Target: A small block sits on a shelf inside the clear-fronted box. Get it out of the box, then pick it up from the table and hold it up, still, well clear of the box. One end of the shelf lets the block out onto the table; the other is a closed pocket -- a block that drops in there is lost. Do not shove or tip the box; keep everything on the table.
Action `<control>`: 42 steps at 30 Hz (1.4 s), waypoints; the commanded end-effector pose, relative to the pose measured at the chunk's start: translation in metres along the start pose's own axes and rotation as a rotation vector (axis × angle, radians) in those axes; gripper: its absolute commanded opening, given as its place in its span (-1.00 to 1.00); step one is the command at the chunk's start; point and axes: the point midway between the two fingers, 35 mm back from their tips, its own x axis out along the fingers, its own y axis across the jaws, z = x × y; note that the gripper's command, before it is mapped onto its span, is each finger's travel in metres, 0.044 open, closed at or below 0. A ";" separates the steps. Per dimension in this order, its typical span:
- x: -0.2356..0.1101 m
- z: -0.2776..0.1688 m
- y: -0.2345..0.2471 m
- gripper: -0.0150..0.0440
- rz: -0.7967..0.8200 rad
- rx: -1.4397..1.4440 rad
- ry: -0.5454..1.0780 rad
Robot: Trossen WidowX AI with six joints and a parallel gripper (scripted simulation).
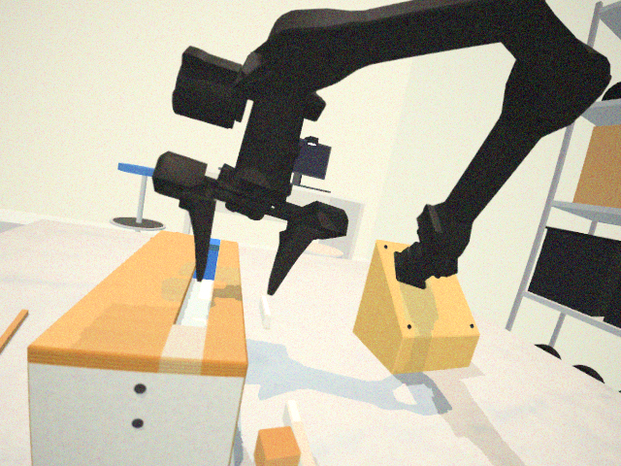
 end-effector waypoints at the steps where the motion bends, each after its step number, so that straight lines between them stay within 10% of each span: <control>1: -0.005 -0.005 0.004 0.47 0.025 -0.212 -0.025; 22: 0.011 -0.039 -0.024 0.47 -0.272 -2.468 -0.222; 42: 0.012 -0.067 -0.043 0.47 -1.138 -4.166 -0.051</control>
